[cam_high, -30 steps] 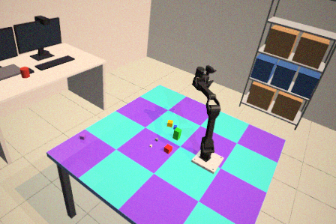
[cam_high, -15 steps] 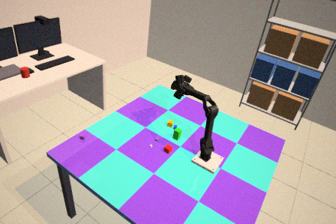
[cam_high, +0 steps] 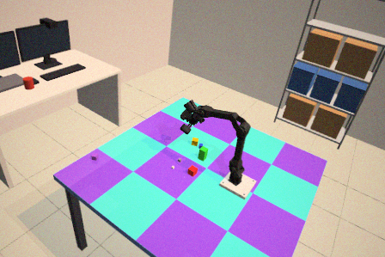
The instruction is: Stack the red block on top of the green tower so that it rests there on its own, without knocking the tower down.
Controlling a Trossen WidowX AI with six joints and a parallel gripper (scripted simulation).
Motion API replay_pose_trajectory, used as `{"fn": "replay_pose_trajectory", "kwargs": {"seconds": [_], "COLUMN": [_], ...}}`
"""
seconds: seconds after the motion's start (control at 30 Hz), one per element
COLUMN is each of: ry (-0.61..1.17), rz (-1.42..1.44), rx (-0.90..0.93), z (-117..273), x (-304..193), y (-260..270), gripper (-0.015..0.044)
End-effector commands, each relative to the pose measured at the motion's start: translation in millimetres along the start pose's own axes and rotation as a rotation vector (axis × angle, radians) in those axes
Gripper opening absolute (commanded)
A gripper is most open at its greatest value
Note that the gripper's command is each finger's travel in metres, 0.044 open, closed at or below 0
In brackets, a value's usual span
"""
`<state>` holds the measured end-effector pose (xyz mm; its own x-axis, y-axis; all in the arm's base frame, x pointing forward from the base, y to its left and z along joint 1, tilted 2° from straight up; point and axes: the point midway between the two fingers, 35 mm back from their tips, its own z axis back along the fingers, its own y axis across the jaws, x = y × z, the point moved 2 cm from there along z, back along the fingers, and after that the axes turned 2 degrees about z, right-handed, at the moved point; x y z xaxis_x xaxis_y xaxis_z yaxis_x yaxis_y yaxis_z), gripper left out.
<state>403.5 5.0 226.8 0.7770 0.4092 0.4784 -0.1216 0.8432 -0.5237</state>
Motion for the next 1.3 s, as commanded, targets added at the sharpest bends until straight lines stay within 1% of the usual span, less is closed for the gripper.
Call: {"fn": "replay_pose_trajectory", "kwargs": {"seconds": [0.0, 0.27, 0.43, 0.53, 0.87, 1.13, 1.27], "ry": [0.046, 0.267, 0.460, 0.556, 0.562, 0.562, 0.562], "rz": [-0.055, -0.125, -0.158, -0.171, -0.172, -0.172, -0.172], "rx": [0.165, 0.412, 0.495, 0.511, 0.511, 0.511, 0.511], "z": [18, 61, 94, 108, 102, 68, 65], "x": [-13, -60, -99, -117, -120, -142, -144], "y": [50, 134, 171, 180, 178, 203, 206], "gripper": [0.0440, 0.0440, 0.0440, 0.0440, 0.0440, 0.0440, 0.0440]}}
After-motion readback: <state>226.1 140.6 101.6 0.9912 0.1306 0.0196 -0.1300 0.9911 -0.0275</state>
